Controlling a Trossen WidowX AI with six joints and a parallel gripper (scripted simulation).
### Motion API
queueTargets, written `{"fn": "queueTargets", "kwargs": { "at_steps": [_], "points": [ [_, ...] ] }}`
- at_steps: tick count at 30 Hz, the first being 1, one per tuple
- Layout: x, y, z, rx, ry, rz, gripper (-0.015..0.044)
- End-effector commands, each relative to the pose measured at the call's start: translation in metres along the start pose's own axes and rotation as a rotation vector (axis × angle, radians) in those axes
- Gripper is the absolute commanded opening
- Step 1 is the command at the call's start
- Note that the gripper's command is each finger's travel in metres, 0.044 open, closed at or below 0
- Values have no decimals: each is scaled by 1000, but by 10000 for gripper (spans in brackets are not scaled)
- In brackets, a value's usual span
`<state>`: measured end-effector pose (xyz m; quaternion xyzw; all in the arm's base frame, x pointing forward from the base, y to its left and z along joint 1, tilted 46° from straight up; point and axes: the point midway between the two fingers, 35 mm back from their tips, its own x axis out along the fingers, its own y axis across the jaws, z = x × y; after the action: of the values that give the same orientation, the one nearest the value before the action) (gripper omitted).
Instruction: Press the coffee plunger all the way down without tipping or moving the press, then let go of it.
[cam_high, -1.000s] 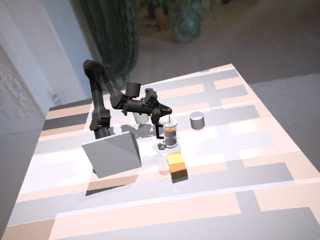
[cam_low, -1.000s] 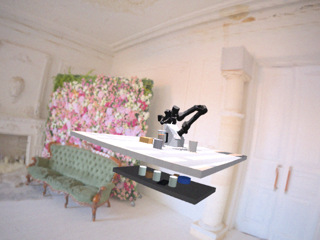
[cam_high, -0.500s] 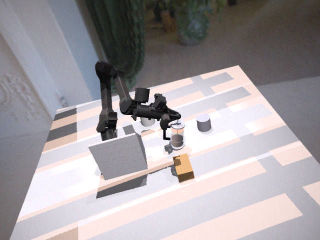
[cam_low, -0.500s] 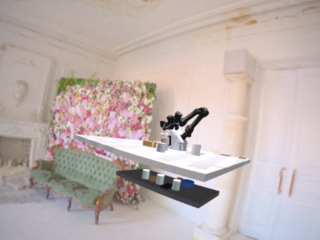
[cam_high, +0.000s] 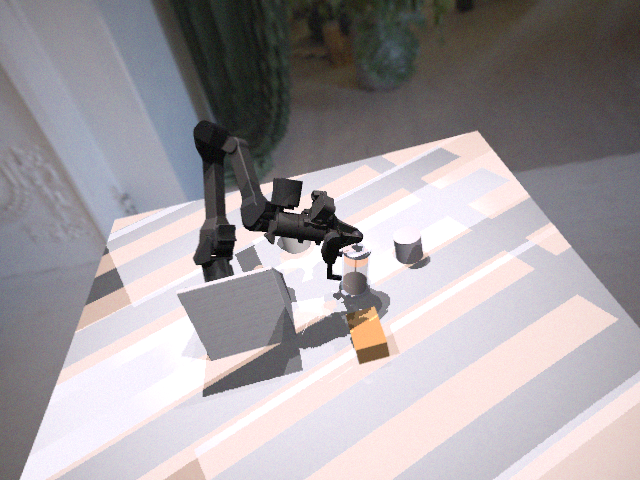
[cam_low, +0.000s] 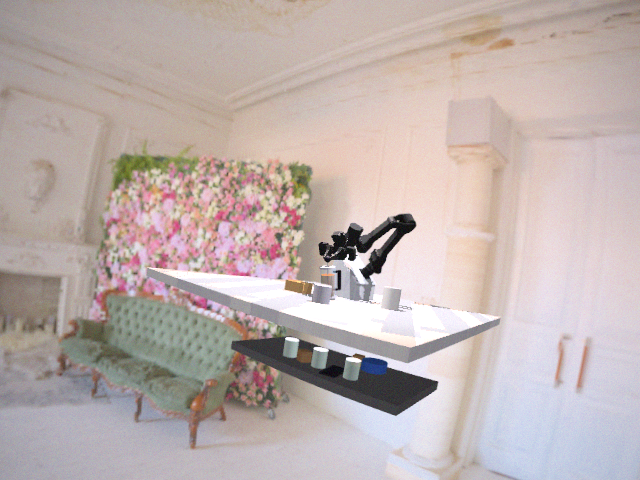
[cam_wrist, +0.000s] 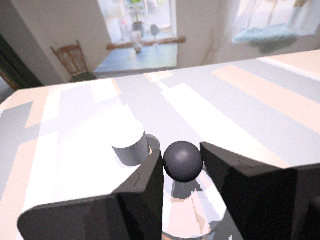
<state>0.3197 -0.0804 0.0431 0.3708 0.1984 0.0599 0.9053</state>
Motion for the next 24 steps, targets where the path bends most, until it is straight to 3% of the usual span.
{"fn": "queueTargets", "kwargs": {
  "at_steps": [1, 24],
  "points": [
    [3, 0, -9, 21, 34, 11, 120],
    [5, -2, -7, 21, 34, 11, 120]
  ]
}}
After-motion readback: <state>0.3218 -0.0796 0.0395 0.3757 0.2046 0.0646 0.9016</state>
